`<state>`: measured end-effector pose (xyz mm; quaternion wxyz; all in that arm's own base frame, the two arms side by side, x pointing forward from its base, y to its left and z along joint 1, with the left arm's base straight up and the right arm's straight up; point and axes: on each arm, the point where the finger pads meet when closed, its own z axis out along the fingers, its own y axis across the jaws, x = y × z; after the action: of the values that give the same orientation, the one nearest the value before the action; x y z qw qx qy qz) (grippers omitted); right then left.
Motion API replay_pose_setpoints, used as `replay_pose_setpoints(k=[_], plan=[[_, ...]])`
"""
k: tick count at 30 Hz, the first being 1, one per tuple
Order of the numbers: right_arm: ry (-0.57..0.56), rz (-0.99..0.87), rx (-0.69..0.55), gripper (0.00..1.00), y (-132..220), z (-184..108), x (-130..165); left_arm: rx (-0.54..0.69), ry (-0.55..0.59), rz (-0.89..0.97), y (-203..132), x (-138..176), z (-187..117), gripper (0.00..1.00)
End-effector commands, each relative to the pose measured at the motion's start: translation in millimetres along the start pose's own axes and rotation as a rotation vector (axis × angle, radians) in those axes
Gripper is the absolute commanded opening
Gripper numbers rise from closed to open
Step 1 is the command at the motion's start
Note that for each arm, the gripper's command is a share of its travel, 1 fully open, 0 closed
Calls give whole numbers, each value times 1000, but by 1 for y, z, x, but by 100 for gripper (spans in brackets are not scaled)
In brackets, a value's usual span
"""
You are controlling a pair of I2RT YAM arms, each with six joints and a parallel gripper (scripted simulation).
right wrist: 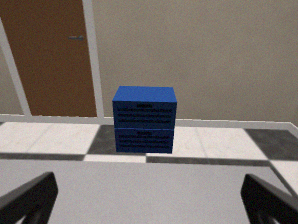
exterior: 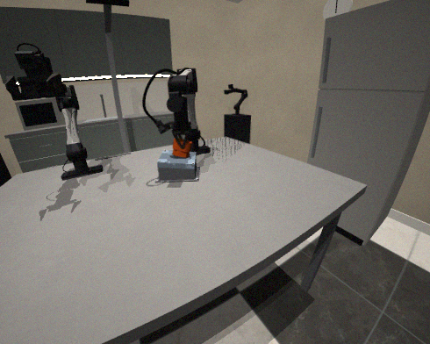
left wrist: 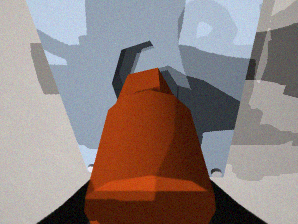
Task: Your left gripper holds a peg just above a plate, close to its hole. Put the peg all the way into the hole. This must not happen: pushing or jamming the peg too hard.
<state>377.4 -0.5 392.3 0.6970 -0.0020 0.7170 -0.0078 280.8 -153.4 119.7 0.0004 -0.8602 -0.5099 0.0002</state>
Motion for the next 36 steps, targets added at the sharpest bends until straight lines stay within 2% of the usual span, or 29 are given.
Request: replay_pose_setpoints(k=[1, 5, 8, 10, 16, 20, 25, 27, 32, 36], plan=[[42, 4, -54, 100, 20, -9, 11, -26, -1, -1, 3, 0, -7, 39], [90, -1, -143, 100, 52, -22, 23, -29, -1, -1, 3, 0, -8, 39], [146, -15, -258, 100, 90, -43, 38, -30, -1, -1, 4, 0, -8, 39], [146, -15, -258, 100, 90, -43, 38, -30, -1, -1, 4, 0, -8, 39], [227, -59, -507, 100, 157, -100, 62, -34, -1, -1, 4, 0, -9, 39], [264, -95, -663, 100, 189, -141, 76, -36, -1, -1, 4, 0, -10, 39], [296, -139, -827, 100, 212, -187, 89, -39, -1, -1, 5, 0, -11, 39], [296, -139, -827, 100, 212, -187, 89, -39, -1, -1, 5, 0, -11, 39], [306, -163, -920, 100, 222, -213, 96, -40, -1, -1, 5, 0, -11, 39], [295, -163, -947, 100, 225, -220, 95, -40, -1, -1, 5, 0, -11, 39]])
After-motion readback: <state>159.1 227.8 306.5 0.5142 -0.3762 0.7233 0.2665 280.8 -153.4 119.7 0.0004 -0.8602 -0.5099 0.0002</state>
